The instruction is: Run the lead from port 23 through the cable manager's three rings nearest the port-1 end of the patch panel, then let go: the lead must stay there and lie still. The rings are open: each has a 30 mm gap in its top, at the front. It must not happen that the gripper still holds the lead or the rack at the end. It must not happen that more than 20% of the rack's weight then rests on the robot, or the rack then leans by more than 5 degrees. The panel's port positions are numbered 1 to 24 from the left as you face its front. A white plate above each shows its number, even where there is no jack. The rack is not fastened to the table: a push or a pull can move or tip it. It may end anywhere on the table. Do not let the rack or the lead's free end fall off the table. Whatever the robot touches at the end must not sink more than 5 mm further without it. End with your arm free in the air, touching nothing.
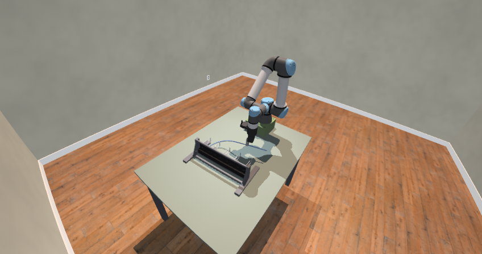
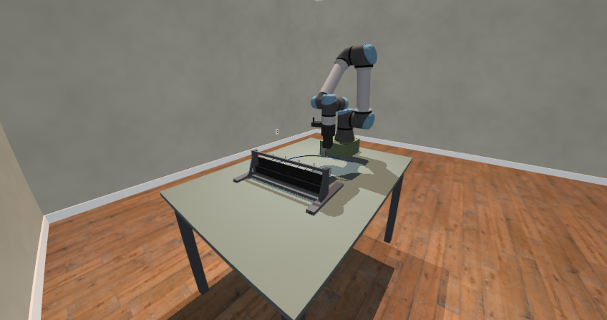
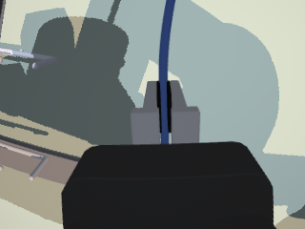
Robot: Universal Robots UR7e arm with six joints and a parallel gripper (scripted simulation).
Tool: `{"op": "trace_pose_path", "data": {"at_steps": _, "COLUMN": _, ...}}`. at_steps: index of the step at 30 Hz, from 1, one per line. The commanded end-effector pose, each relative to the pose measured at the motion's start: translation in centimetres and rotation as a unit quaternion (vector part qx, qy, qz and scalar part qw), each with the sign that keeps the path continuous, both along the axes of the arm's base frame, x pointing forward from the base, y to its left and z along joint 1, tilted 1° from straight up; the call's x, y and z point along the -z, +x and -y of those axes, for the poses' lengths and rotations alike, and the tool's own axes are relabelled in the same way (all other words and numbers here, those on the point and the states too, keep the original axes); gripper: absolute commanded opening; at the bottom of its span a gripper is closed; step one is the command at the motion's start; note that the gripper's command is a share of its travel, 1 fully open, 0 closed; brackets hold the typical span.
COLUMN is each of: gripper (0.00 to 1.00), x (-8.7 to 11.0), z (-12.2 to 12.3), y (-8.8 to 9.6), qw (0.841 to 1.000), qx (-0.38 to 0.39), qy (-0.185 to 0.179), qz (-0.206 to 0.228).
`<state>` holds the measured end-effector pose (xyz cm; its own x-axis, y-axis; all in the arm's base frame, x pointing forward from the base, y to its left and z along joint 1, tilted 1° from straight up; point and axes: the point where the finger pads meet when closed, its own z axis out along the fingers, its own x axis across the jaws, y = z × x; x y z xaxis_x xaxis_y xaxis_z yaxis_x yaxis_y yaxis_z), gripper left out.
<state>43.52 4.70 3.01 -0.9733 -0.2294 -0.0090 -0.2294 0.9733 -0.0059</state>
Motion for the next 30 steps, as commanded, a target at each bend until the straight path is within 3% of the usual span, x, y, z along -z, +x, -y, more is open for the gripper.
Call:
{"op": "trace_pose_path", "data": {"at_steps": 1, "gripper": 0.0, "x": -2.5, "z": -1.9, "y": 4.4, "qw": 0.999, "qx": 0.051, "qy": 0.001, "qz": 0.002}}
{"op": "trace_pose_path", "data": {"at_steps": 7, "gripper": 0.0, "x": -4.6, "z": -3.4, "y": 8.3, "qw": 0.996, "qx": 0.093, "qy": 0.001, "qz": 0.002}}
{"op": "trace_pose_path", "data": {"at_steps": 9, "gripper": 0.0, "x": -4.6, "z": -3.4, "y": 8.3, "qw": 0.996, "qx": 0.093, "qy": 0.001, "qz": 0.002}}
{"op": "trace_pose_path", "data": {"at_steps": 15, "gripper": 0.0, "x": -5.9, "z": -4.3, "y": 10.6, "qw": 0.993, "qx": 0.119, "qy": 0.001, "qz": 0.002}}
{"op": "trace_pose_path", "data": {"at_steps": 30, "gripper": 0.0, "x": -6.3, "z": -4.7, "y": 11.4, "qw": 0.992, "qx": 0.128, "qy": 0.001, "qz": 0.002}}
